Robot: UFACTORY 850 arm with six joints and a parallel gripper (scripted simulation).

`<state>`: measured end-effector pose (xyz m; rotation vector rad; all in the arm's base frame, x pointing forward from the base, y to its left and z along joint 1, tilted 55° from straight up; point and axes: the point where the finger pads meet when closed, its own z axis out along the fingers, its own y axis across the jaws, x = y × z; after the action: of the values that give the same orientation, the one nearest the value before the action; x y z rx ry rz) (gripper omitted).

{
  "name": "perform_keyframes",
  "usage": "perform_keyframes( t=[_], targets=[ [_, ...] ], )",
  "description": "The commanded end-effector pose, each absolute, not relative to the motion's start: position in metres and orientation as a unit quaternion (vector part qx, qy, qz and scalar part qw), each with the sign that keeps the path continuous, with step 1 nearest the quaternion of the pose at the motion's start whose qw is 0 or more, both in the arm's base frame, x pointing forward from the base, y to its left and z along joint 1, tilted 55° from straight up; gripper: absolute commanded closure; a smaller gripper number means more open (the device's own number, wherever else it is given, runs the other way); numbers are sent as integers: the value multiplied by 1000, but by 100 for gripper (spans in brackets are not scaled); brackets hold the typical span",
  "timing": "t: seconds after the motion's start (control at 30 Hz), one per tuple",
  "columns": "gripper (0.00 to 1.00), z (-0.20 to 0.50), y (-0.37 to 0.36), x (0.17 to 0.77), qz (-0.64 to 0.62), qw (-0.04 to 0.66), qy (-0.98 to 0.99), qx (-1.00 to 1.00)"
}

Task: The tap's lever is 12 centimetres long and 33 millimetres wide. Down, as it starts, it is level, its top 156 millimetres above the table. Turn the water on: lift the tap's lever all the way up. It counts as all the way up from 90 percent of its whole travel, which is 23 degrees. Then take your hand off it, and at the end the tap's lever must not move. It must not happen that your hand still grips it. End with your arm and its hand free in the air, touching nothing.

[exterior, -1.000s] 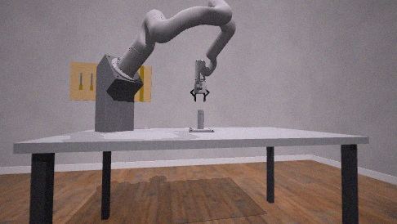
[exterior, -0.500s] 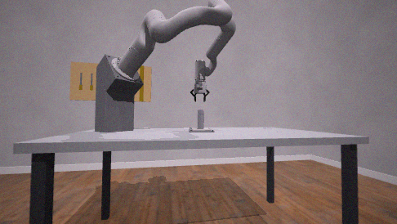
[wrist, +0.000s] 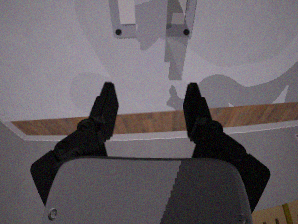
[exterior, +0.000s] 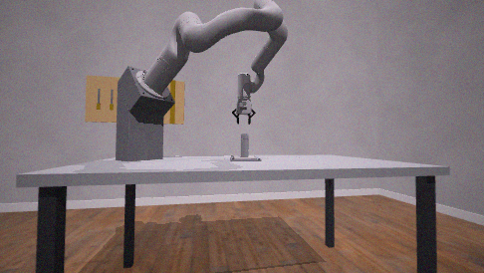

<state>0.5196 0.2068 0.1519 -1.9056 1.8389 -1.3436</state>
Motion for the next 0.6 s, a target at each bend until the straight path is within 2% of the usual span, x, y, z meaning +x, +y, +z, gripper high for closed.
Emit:
perform_keyframes(
  t=[0.0,0.57],
  targets=[
    [27,151,207,521,-451,86,617,-639],
    [27,141,199,533,-451,86,617,-639]
  ],
)
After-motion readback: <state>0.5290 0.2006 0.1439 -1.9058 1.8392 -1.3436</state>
